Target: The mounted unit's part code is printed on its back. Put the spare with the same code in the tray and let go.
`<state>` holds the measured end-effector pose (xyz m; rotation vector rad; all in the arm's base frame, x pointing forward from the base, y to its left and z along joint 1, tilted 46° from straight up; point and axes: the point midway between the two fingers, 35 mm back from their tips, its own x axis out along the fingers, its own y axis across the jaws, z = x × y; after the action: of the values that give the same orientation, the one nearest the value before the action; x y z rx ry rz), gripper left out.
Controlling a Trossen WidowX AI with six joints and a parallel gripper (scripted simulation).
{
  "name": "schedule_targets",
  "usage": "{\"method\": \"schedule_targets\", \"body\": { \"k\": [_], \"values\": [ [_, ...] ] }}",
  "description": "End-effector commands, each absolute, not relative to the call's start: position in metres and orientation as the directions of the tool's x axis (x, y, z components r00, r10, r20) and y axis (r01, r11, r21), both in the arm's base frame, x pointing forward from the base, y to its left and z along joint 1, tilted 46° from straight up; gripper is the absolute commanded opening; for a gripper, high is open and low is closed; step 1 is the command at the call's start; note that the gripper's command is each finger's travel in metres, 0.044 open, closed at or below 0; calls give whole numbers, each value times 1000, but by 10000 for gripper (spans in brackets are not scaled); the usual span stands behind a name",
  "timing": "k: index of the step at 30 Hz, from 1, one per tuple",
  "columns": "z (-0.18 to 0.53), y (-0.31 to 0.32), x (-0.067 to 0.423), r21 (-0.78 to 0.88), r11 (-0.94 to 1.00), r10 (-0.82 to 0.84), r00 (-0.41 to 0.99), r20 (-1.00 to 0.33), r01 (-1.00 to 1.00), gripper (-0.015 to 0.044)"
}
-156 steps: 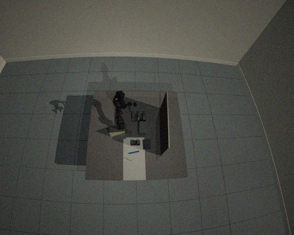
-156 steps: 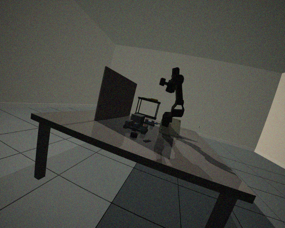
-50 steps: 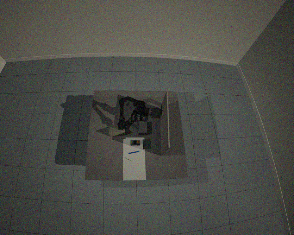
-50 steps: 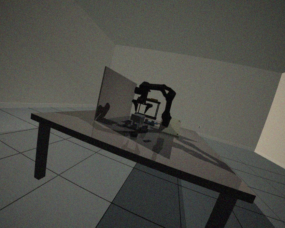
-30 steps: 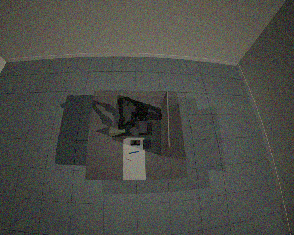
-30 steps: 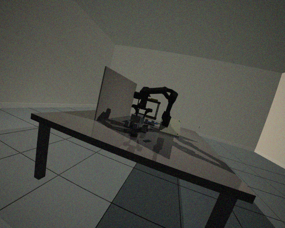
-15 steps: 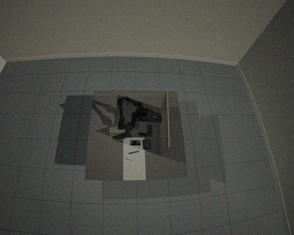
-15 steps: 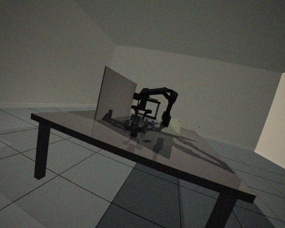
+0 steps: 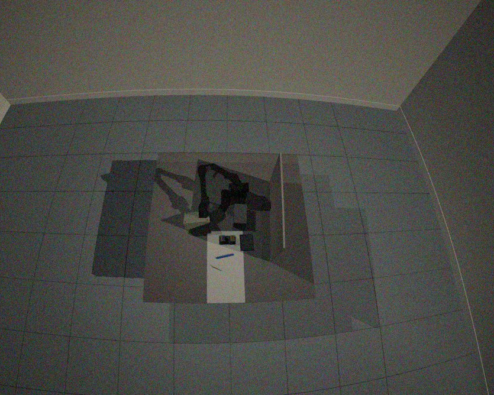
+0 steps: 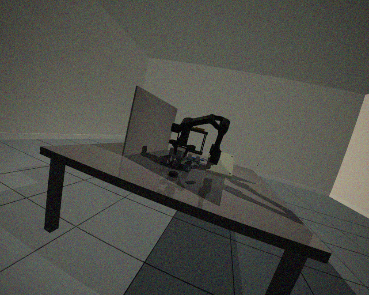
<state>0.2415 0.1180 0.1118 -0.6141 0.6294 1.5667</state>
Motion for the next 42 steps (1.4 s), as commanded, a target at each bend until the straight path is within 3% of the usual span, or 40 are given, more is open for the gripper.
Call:
{"method": "schedule_targets", "body": {
  "k": [1, 40, 42],
  "values": [
    [106, 125, 239, 49, -75, 706, -88, -702, -996, 300],
    [79, 154, 232, 50, -76, 712, -89, -696, -996, 300],
    [79, 153, 233, 45, -76, 709, -86, -700, -996, 247]
  ]
}}
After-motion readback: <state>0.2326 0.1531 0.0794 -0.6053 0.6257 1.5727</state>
